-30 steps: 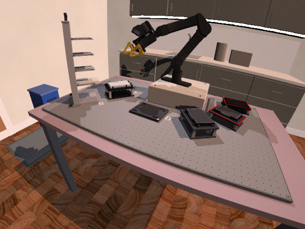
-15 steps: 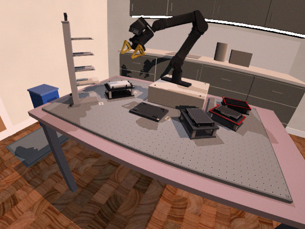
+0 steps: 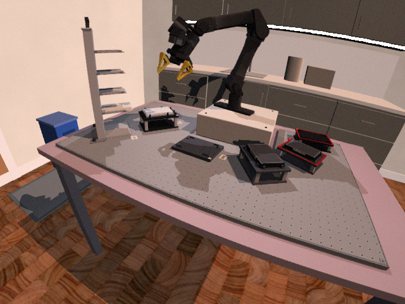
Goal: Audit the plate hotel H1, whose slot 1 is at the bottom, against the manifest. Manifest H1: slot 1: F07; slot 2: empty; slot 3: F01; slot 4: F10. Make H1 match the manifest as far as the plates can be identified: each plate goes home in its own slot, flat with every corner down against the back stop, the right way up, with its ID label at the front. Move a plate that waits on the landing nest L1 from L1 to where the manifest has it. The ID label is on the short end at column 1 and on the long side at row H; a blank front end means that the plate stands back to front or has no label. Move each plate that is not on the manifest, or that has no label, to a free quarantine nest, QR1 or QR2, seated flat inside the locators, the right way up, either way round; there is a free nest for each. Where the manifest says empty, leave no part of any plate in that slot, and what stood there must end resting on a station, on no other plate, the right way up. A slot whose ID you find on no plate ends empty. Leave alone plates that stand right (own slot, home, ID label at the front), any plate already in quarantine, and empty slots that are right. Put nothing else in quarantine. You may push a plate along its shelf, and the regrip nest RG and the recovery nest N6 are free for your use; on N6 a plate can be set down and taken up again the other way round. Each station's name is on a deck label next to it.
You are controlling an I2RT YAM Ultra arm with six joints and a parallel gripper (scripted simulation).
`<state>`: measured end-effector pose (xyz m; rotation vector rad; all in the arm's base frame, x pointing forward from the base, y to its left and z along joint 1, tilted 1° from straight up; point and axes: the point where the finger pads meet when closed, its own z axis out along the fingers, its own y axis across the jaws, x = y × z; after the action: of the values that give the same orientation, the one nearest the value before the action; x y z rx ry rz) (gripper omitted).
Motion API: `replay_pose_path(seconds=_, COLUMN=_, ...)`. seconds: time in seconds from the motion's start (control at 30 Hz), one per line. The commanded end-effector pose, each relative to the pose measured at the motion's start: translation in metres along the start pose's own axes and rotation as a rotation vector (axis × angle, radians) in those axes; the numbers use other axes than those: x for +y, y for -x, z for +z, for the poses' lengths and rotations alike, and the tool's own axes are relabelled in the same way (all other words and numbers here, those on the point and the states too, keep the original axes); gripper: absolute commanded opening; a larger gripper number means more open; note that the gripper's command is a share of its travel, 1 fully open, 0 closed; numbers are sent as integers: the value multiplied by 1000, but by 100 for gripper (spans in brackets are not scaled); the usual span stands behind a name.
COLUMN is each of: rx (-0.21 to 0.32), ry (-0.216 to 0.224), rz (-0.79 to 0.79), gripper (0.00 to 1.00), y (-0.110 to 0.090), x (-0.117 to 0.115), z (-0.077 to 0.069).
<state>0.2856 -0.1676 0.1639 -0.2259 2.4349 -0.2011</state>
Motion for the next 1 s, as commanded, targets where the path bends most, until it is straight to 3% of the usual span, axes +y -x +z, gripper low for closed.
replay_pose_path(seconds=0.0, rx=52, ry=38, rz=-65, gripper=100, y=2, x=9, z=0)
replay_pose_path(seconds=0.77, rx=268, ry=261, rz=-441, gripper=100, y=51, x=50, z=28)
replay_pose_path(seconds=0.97, rx=310, ry=303, rz=-513, gripper=100, y=51, x=50, z=28)
